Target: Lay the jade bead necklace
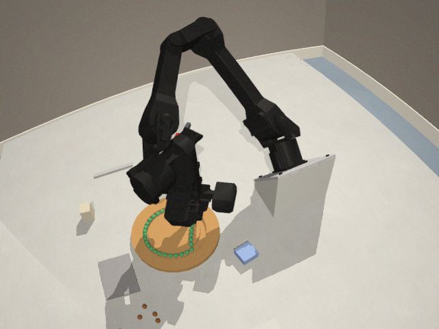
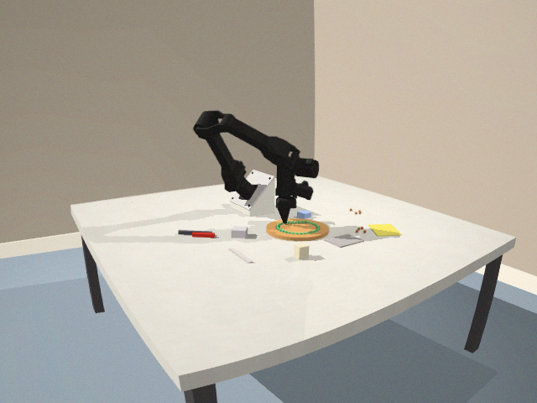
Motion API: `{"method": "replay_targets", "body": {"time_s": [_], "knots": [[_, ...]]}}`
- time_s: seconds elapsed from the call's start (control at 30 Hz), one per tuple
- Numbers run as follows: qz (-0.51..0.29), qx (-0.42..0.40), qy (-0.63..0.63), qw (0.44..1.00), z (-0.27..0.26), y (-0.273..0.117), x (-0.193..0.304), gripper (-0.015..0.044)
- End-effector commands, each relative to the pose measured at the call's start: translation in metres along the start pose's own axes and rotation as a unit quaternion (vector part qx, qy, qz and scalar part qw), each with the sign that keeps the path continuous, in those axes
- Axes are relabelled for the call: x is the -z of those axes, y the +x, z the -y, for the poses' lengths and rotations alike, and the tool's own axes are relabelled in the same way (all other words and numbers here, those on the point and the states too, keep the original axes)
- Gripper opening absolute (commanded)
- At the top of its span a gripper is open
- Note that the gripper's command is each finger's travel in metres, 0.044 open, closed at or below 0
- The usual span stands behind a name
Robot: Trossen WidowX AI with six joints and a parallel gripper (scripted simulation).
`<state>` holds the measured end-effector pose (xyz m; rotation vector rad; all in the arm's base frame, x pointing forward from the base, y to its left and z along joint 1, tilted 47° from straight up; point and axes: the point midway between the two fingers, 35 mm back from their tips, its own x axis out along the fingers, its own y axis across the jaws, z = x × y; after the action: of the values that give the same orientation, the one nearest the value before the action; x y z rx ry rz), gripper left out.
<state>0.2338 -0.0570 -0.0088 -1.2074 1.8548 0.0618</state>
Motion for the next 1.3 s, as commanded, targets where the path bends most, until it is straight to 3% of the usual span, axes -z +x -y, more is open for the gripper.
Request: {"method": "replay_targets", "body": {"time_s": [0.0,1.17,1.27], "knots": [[0.0,0.0,0.0,1.0,0.0,0.0,0.0,0.0],[-0.003,0.001,-0.004,1.0,-0.01,0.002,0.004,0.0],[-0.002,0.002,-0.001,1.0,-0.01,-0.001,0.004,0.0079]]}}
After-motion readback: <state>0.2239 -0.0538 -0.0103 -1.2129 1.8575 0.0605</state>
